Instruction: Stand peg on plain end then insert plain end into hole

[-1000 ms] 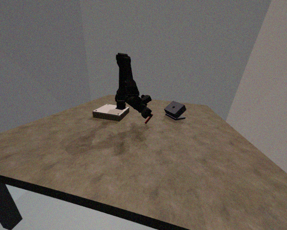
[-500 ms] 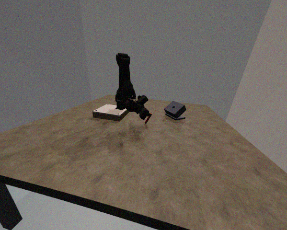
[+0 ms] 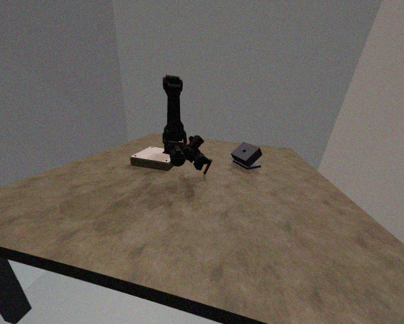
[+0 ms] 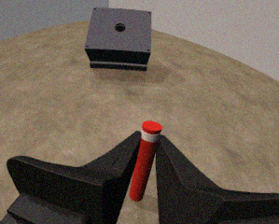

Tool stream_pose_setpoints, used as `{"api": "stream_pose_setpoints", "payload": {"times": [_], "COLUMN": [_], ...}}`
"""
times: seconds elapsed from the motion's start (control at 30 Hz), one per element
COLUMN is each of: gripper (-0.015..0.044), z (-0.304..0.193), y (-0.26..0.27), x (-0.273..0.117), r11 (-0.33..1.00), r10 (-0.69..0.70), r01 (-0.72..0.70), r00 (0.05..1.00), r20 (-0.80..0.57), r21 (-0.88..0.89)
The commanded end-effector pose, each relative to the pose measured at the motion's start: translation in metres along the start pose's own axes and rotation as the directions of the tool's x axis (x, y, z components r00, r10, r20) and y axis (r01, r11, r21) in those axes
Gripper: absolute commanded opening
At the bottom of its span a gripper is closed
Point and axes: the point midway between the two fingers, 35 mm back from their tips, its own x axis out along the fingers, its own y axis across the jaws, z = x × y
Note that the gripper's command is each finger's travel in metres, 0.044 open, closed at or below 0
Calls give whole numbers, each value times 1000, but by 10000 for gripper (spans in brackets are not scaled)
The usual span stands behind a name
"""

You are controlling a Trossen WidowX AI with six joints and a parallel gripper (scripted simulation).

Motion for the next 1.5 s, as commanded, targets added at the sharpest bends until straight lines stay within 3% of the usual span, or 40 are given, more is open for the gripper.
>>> {"api": "stream_pose_setpoints", "payload": {"times": [0.0,0.4,1.47], "gripper": [51,51,51], "z": [-1,-6,-10], "y": [-1,0,-1], "x": [-3,-10,-13], "r11": [1000,1000,1000], "r10": [-2,-2,-5], "r01": [2,2,4], "r00": [999,989,993], "r20": [43,146,114], "r21": [-1,-1,2]}}
